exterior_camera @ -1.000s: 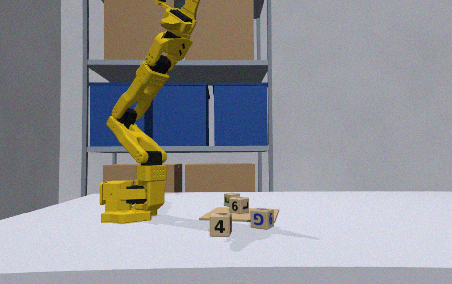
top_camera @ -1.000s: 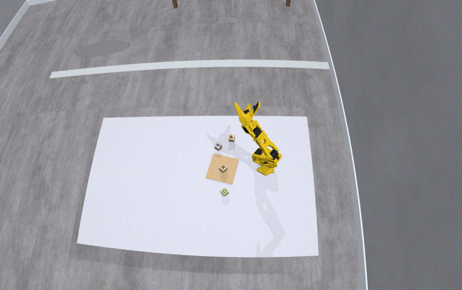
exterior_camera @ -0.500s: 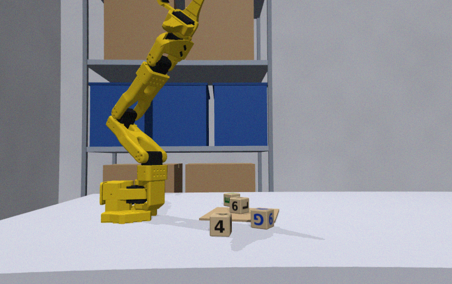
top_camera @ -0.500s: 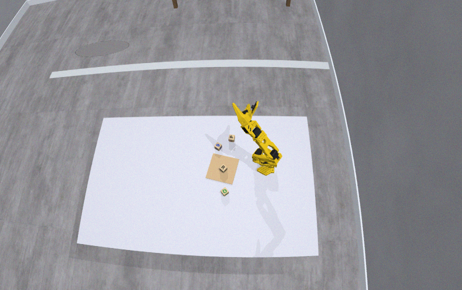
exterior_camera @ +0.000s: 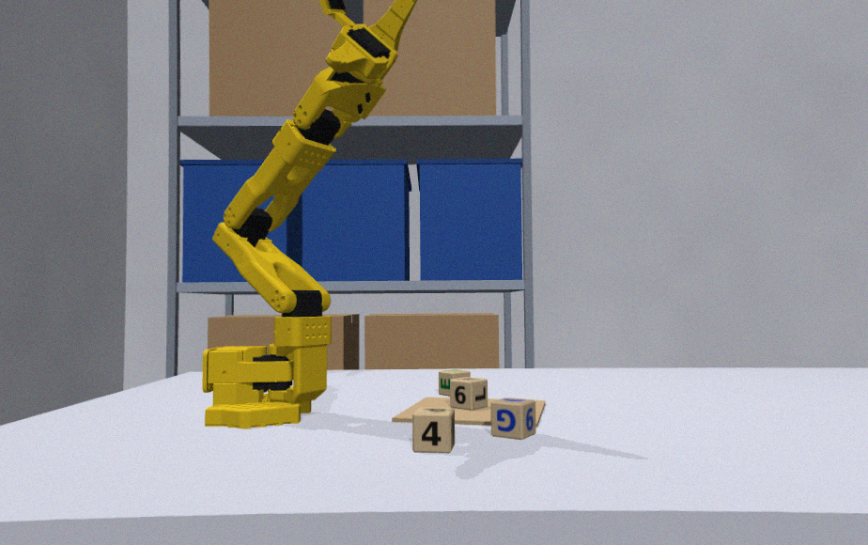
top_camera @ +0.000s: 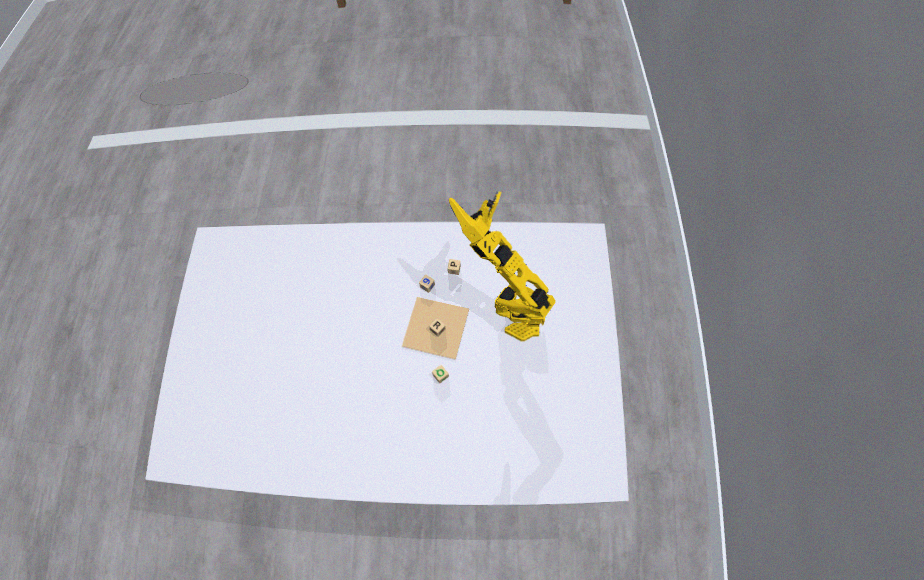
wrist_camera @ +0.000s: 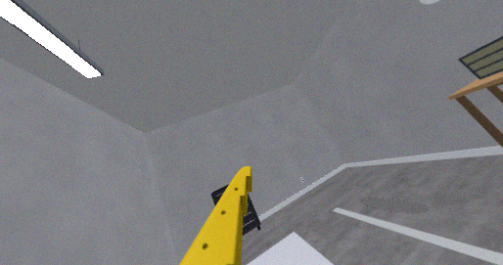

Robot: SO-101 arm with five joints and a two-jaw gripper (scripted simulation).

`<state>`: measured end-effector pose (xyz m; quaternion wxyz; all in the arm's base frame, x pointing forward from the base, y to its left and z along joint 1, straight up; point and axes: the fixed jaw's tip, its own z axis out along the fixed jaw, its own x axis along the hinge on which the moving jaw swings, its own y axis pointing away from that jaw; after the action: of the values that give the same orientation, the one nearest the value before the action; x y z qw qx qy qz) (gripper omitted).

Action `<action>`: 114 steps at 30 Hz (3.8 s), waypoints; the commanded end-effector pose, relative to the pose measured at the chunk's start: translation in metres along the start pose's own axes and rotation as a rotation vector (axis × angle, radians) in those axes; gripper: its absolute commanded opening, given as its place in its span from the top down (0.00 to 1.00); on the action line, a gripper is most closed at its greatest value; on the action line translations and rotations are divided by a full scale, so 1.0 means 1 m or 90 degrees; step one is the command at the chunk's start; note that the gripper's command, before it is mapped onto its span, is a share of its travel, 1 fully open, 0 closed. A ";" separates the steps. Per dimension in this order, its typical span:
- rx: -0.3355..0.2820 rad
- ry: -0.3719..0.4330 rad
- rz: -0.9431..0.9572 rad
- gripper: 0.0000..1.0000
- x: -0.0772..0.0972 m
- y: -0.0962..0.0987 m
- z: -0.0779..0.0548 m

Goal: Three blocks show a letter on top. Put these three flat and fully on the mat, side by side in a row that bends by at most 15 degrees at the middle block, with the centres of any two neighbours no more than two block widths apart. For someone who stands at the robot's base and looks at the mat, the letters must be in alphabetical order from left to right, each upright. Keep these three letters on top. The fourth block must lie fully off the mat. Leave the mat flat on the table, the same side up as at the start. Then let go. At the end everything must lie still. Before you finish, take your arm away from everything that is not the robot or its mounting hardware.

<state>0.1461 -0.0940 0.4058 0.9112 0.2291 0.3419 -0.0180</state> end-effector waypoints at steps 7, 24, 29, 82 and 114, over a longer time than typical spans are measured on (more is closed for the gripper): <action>-0.011 0.003 -0.007 0.00 -0.005 0.008 -0.001; 0.012 0.075 -0.018 0.00 0.015 0.003 -0.001; 0.016 0.090 -0.021 0.00 0.020 0.001 -0.002; 0.060 0.330 -0.070 0.00 0.085 -0.011 -0.022; 0.067 0.466 -0.104 0.00 0.117 -0.015 -0.043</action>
<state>0.2109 -0.0799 0.2790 0.6879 0.2557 0.6788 -0.0241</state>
